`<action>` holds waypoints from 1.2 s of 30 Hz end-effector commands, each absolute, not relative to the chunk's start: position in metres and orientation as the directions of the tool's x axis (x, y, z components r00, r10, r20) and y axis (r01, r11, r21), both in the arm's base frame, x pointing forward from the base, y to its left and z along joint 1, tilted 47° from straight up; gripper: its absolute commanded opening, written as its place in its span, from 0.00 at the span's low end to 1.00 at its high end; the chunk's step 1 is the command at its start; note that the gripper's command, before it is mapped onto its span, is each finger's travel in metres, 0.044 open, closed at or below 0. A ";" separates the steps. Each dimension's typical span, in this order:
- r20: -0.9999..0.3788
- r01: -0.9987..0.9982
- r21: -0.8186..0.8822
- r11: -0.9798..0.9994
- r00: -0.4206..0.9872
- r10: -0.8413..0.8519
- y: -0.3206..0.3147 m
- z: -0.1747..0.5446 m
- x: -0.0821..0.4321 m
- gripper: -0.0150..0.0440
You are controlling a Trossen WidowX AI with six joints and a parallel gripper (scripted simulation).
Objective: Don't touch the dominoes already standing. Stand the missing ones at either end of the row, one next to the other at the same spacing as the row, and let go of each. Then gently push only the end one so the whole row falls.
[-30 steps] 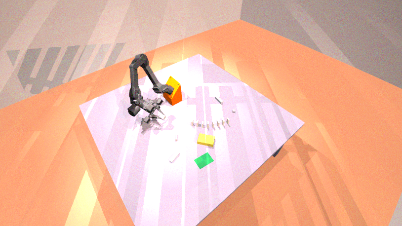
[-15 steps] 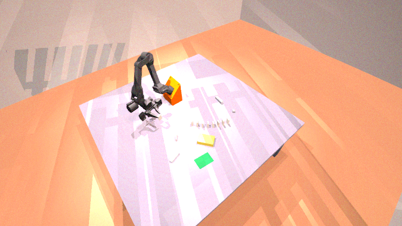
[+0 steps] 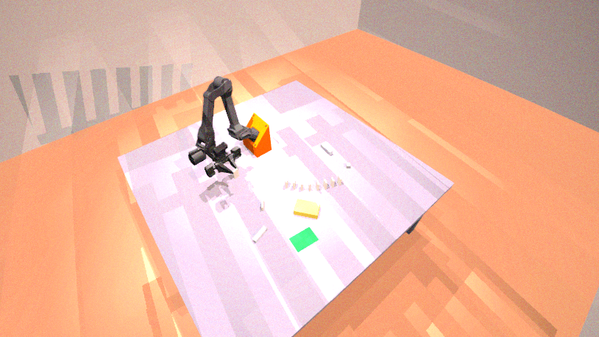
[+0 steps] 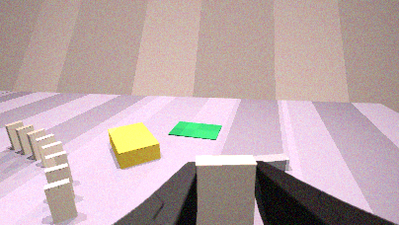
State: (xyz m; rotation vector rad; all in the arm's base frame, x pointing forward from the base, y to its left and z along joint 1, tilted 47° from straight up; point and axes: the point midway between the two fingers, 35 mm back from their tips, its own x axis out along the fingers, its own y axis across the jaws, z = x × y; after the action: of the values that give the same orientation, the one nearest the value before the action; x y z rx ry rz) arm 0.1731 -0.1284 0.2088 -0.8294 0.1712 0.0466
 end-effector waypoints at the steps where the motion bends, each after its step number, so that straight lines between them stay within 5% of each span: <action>1: -0.167 -0.109 -0.732 0.673 0.986 -0.022 -0.128 0.207 0.173 0.44; 36: -0.171 -0.111 -0.729 0.675 0.985 -0.024 -0.185 0.164 0.176 0.44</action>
State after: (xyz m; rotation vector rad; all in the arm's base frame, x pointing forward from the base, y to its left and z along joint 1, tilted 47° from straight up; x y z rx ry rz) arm 0.1763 -0.1813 0.1701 -0.8305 0.1749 0.0473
